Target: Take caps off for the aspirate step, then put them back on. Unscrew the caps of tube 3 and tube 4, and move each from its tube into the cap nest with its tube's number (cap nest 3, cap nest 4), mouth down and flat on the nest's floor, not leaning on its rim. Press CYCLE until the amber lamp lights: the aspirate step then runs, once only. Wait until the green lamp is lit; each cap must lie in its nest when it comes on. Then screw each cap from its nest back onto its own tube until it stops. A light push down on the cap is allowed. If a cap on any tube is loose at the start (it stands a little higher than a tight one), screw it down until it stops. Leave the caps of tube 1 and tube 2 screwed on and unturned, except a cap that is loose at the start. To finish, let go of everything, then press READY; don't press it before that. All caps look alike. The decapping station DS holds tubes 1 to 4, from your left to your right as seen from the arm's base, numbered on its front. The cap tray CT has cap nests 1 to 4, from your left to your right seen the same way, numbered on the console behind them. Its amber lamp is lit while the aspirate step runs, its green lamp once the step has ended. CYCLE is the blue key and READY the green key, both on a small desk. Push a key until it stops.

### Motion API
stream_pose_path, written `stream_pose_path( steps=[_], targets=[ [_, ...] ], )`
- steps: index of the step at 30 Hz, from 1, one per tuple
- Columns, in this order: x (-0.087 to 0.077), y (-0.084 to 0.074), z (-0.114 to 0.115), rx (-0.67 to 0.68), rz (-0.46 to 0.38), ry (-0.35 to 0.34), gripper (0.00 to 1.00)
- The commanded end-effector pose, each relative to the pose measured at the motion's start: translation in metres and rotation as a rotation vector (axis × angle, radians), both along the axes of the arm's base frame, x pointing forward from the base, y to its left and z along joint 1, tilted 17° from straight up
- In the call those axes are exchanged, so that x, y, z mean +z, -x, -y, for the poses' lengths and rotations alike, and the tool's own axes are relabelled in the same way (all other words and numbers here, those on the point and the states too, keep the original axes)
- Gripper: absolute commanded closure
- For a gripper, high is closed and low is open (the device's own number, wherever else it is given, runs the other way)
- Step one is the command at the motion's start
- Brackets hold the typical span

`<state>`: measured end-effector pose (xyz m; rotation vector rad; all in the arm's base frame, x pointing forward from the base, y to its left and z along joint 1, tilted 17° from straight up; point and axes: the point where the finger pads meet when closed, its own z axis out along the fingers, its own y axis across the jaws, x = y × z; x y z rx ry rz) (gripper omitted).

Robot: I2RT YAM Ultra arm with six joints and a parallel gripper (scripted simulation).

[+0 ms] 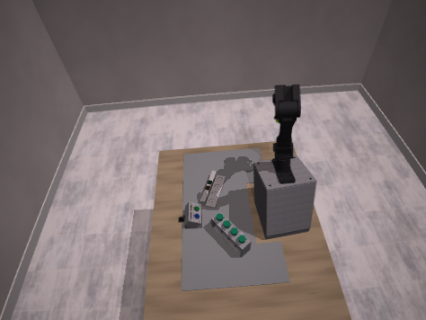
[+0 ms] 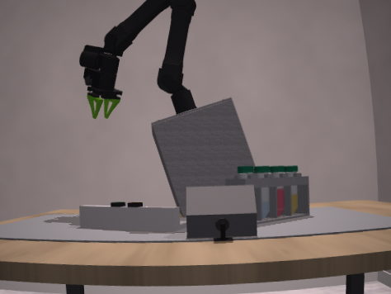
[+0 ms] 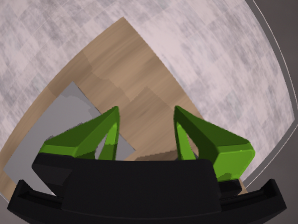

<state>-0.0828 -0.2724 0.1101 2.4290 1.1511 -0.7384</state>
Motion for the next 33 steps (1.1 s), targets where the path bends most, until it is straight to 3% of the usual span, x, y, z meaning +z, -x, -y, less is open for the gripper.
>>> stream_pose_path(
  steps=[1, 3, 18, 20, 33],
  targets=[
    [0.003, 0.001, 0.001, -0.001, -0.003, 0.010, 0.51],
    [0.003, 0.001, 0.001, -0.001, -0.003, 0.010, 0.51],
    [-0.016, -0.065, 0.025, 0.333, -0.065, -0.089, 0.51],
    [-0.016, -0.065, 0.025, 0.333, -0.065, -0.089, 0.51],
    [-0.036, -0.127, 0.030, 0.619, -0.132, -0.172, 0.51]
  ],
)
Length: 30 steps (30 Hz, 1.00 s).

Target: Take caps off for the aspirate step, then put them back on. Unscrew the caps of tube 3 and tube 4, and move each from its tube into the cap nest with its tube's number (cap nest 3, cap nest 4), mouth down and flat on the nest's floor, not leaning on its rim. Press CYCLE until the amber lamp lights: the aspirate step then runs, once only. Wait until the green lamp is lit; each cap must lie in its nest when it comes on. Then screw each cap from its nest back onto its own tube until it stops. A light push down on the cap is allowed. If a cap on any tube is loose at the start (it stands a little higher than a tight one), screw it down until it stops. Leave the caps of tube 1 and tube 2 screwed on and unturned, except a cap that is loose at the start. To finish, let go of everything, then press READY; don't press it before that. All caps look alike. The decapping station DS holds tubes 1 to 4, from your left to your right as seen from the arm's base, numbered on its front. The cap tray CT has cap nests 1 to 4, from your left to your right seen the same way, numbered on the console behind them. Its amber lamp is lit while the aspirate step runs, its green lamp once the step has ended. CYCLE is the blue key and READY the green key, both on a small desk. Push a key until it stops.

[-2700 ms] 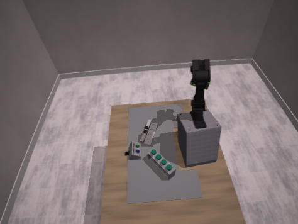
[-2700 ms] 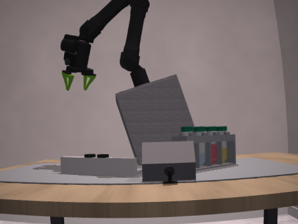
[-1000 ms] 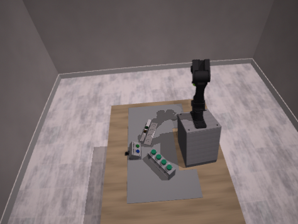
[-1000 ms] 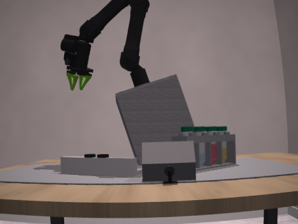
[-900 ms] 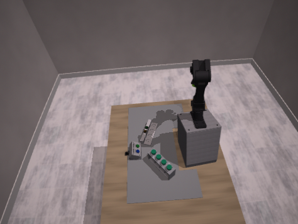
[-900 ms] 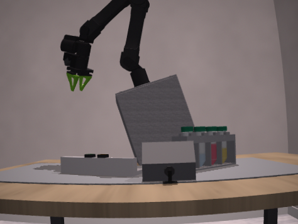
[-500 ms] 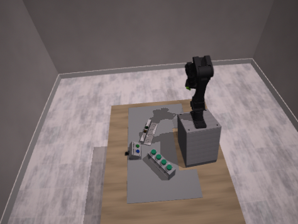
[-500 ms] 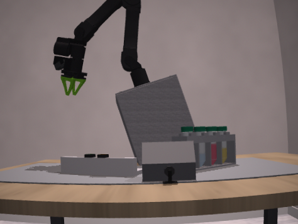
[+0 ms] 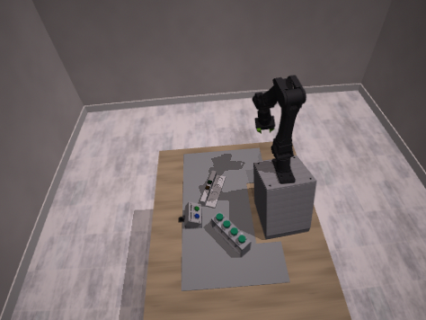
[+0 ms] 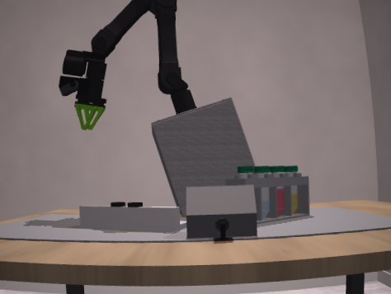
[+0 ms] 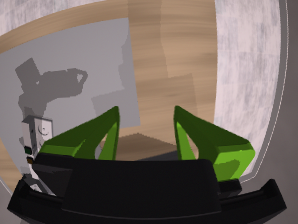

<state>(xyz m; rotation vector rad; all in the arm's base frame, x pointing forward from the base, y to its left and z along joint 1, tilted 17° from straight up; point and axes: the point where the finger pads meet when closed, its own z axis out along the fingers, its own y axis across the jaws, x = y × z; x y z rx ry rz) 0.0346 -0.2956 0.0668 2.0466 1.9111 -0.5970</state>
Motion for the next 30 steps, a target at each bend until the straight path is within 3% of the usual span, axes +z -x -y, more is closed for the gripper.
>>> stream_pose_path(
  steps=[1, 4, 19, 21, 30],
  targets=[
    [0.006, -0.014, 0.007, 0.086, -0.021, 0.013, 0.51],
    [0.004, -0.019, 0.007, 0.105, -0.026, 0.009, 0.51],
    [-0.021, -0.088, -0.007, 0.396, -0.101, -0.057, 0.51],
    [-0.021, -0.088, -0.007, 0.396, -0.101, -0.057, 0.51],
    [-0.037, -0.128, -0.023, 0.562, -0.149, -0.088, 0.51]
  ],
)
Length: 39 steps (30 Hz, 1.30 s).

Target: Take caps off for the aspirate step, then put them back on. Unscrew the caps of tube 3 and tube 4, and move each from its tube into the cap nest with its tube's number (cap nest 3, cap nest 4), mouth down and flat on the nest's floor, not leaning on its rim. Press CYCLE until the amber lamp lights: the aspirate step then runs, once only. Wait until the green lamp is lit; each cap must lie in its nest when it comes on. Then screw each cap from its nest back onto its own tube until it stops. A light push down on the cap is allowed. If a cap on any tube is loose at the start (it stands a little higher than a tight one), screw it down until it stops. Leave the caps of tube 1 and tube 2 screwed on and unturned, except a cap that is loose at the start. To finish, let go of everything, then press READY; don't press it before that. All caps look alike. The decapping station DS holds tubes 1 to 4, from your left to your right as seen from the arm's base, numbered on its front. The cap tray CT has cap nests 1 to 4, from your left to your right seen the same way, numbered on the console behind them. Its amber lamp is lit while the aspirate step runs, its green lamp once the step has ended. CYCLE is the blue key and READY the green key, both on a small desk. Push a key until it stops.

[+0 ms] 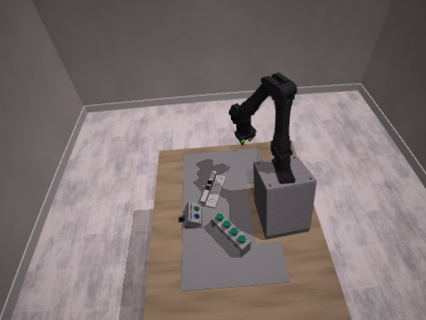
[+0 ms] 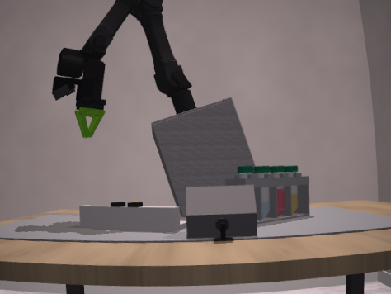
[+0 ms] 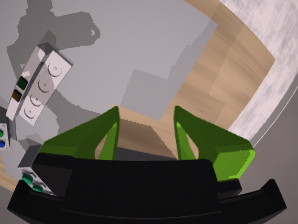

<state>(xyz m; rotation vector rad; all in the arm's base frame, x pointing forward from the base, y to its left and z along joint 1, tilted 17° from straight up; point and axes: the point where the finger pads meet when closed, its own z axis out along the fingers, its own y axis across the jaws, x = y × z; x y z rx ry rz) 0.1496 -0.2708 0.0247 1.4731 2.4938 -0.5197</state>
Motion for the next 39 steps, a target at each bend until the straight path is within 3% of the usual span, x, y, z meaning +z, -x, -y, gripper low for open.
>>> stream_pose_path(
  steps=[1, 14, 23, 26, 39],
  targets=[
    [0.003, -0.017, 0.000, 0.060, -0.002, 0.018, 0.51],
    [-0.016, -0.059, -0.028, 0.259, -0.061, -0.012, 0.51],
    [-0.033, -0.089, -0.057, 0.491, -0.133, -0.039, 0.51],
    [-0.035, -0.093, -0.060, 0.491, -0.133, -0.039, 0.51],
    [-0.060, -0.127, -0.109, 0.755, -0.221, -0.059, 0.51]
  ],
)
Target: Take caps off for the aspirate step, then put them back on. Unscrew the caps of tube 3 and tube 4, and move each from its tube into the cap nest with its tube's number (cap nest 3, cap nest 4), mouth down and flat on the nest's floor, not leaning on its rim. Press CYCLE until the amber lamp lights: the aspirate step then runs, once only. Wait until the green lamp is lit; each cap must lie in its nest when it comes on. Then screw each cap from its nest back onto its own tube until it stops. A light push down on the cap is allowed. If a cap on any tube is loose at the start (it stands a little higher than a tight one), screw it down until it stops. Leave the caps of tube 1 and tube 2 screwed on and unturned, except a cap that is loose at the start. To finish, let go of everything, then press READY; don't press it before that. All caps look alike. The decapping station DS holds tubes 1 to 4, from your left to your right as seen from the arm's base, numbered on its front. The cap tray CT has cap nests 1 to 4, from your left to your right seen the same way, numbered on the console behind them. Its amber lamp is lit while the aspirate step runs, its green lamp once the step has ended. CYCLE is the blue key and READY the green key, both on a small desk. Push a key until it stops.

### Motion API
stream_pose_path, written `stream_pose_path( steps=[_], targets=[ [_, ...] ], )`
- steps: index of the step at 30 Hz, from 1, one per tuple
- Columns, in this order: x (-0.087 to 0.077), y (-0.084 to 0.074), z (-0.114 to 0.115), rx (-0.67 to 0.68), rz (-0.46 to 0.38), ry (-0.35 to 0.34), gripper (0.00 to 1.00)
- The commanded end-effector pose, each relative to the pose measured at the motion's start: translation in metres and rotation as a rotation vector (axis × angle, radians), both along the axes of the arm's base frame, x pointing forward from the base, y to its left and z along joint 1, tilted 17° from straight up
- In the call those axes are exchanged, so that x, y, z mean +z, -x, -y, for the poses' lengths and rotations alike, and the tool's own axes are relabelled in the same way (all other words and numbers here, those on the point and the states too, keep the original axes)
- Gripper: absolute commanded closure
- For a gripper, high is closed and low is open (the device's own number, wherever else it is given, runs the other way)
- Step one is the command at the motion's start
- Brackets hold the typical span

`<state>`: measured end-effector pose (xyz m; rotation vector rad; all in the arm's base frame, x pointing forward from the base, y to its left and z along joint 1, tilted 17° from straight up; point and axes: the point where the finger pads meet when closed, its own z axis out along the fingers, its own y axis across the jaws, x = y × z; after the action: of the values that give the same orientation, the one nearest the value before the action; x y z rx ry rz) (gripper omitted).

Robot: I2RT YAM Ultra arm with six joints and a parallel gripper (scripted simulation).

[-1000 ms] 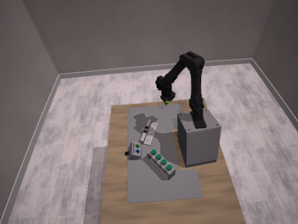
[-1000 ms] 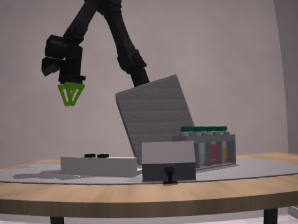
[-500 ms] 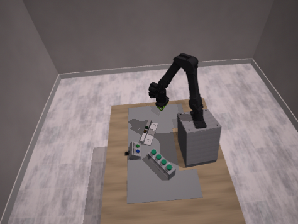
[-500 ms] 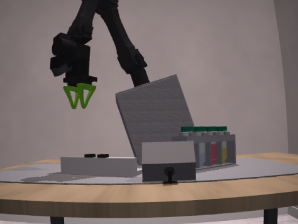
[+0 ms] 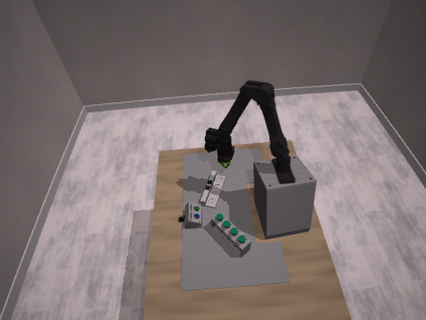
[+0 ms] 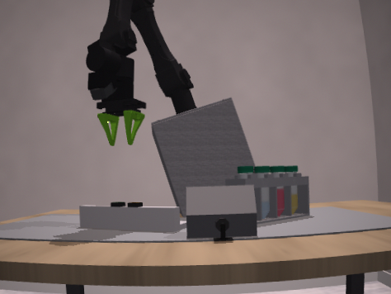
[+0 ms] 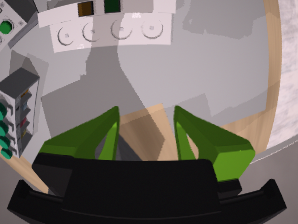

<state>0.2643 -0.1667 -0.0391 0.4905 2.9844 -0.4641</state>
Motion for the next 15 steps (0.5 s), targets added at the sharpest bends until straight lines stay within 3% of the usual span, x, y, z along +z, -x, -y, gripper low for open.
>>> stream_pose_path(
  steps=[1, 7, 15],
  targets=[
    [0.001, -0.015, -0.009, 0.087, 0.000, 0.010, 0.51],
    [-0.007, -0.023, -0.026, 0.140, -0.017, 0.007, 0.51],
    [-0.023, -0.035, -0.061, 0.321, -0.075, 0.003, 0.51]
  ],
)
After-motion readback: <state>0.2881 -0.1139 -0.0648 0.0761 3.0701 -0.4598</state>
